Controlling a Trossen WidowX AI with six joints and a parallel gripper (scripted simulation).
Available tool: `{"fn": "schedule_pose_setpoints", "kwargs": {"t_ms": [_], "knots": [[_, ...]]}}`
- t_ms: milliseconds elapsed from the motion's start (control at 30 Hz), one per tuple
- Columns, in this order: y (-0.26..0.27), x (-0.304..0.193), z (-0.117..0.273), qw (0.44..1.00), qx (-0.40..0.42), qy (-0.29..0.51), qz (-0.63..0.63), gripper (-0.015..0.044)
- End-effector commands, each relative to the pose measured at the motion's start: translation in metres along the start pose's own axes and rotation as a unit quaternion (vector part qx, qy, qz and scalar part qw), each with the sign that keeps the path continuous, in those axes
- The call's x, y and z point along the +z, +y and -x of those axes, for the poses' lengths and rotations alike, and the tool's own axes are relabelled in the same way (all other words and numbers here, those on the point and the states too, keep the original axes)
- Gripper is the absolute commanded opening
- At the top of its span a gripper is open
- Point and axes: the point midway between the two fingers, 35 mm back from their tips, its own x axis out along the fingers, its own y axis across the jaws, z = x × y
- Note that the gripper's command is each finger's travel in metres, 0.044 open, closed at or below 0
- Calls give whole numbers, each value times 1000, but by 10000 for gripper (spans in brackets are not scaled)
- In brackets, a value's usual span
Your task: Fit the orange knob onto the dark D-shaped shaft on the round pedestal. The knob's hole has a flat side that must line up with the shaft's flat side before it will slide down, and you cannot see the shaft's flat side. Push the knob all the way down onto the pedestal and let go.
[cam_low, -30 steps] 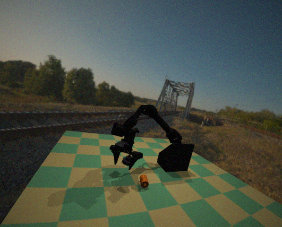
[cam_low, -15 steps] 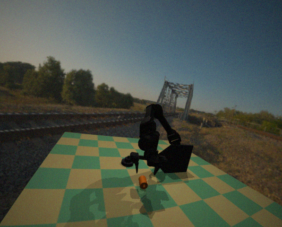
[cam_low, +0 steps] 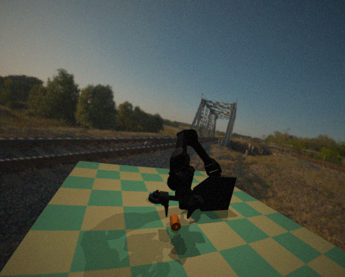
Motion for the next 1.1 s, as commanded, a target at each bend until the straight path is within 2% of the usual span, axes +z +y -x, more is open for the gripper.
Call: {"fn": "schedule_pose_setpoints", "kwargs": {"t_ms": [0,800,1067], "knots": [[0,-1,-8,1000,0,3,2,440],[1,-2,-45,1000,0,4,2,440],[1,-2,-45,1000,0,4,2,240]]}}
